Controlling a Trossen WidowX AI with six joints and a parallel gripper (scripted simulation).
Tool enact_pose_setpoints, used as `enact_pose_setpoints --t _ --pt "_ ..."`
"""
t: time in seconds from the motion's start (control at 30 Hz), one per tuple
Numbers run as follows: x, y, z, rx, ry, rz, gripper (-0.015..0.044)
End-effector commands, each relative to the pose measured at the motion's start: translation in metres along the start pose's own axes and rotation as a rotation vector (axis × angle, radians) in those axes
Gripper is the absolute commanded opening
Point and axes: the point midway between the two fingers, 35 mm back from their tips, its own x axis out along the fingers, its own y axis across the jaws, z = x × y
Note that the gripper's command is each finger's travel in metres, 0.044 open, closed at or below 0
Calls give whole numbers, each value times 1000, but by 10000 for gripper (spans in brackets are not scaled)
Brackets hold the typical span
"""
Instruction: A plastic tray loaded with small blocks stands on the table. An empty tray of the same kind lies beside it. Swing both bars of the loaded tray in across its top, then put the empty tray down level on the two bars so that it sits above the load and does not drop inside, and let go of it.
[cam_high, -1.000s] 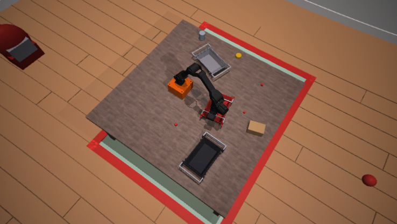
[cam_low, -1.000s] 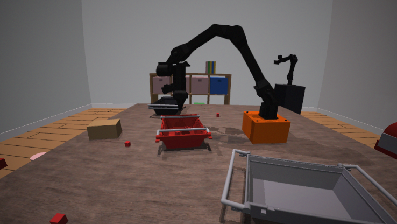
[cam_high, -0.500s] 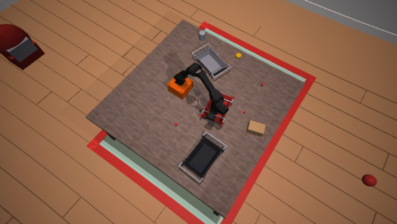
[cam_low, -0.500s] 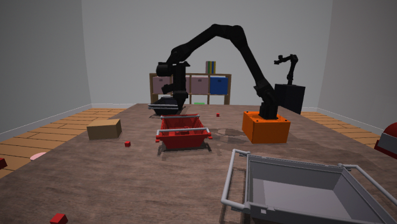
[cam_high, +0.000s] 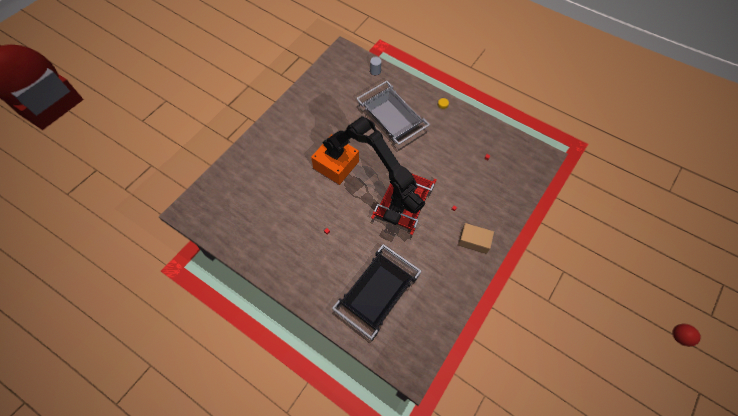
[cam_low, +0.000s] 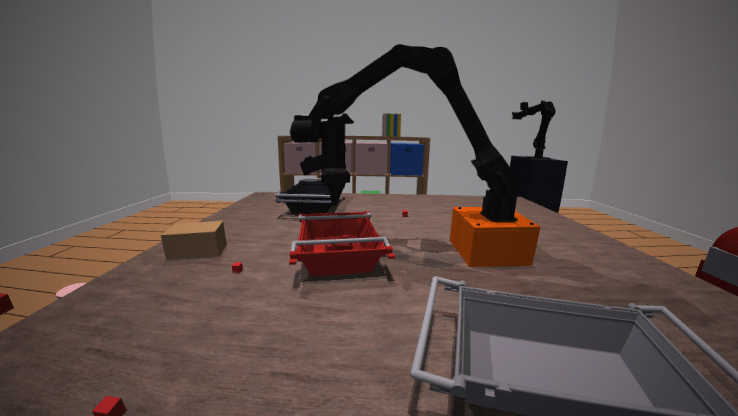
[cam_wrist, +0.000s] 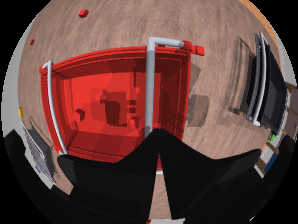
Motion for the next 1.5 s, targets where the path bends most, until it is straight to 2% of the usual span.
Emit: enact_pose_setpoints --t 0.0,0.6,0.8,0.9,1.17,1.27,1.3,1.47 --pt "0 0 0 0 0 0 0" --pt "0 0 0 0 0 0 0" --pt "0 0 0 0 0 0 157" --pt "-13 -1 3 0 -1 -1 236" --pt "-113 -2 5 3 -11 -4 440" --pt "-145 1 -2 3 -13 -5 440" --pt "-113 2 5 8 1 0 440" --pt "-100 81 19 72 3 0 440"
